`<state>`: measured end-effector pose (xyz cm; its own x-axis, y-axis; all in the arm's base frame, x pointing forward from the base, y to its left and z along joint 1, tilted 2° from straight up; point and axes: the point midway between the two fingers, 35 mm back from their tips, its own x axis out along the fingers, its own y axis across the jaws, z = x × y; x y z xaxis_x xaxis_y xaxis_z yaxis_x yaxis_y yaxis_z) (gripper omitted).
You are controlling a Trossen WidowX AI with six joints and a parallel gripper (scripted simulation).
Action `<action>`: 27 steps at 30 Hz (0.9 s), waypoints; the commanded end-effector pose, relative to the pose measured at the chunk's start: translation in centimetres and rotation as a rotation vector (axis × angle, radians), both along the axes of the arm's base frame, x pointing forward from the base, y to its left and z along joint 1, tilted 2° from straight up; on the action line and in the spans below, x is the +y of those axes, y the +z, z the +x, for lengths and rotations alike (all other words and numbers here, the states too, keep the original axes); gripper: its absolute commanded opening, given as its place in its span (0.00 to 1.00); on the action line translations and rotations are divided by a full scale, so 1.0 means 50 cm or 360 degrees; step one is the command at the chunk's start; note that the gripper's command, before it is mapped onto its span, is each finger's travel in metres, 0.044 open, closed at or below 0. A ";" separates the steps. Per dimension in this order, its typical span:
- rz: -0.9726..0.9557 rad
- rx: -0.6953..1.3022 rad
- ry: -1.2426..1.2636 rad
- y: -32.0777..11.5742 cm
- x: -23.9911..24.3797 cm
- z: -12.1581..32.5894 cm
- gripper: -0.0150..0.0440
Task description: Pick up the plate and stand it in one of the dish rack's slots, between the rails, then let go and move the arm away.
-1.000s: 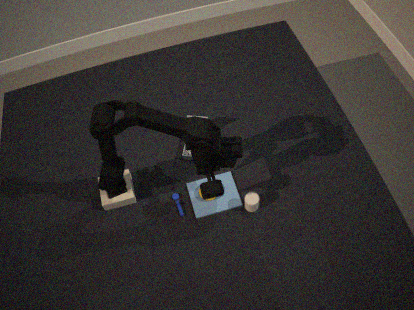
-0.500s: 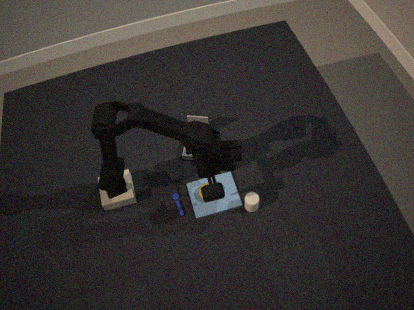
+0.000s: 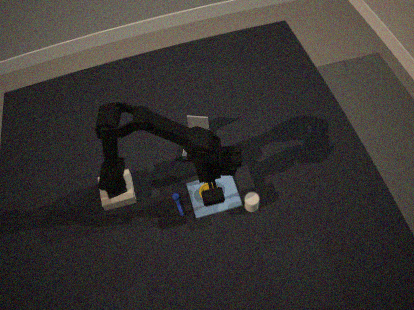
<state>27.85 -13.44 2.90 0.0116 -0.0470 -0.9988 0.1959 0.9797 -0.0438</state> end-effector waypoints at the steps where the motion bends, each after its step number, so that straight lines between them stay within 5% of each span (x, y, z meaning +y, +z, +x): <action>1: -0.0005 0.0010 0.0007 -0.017 -0.002 -0.004 0.93; 10: -0.0005 0.0011 0.0007 -0.040 -0.004 -0.007 0.93; 12: -0.0005 0.0011 0.0007 -0.040 -0.004 -0.007 0.85; 27: -0.0005 0.0011 0.0007 -0.040 -0.004 -0.007 0.76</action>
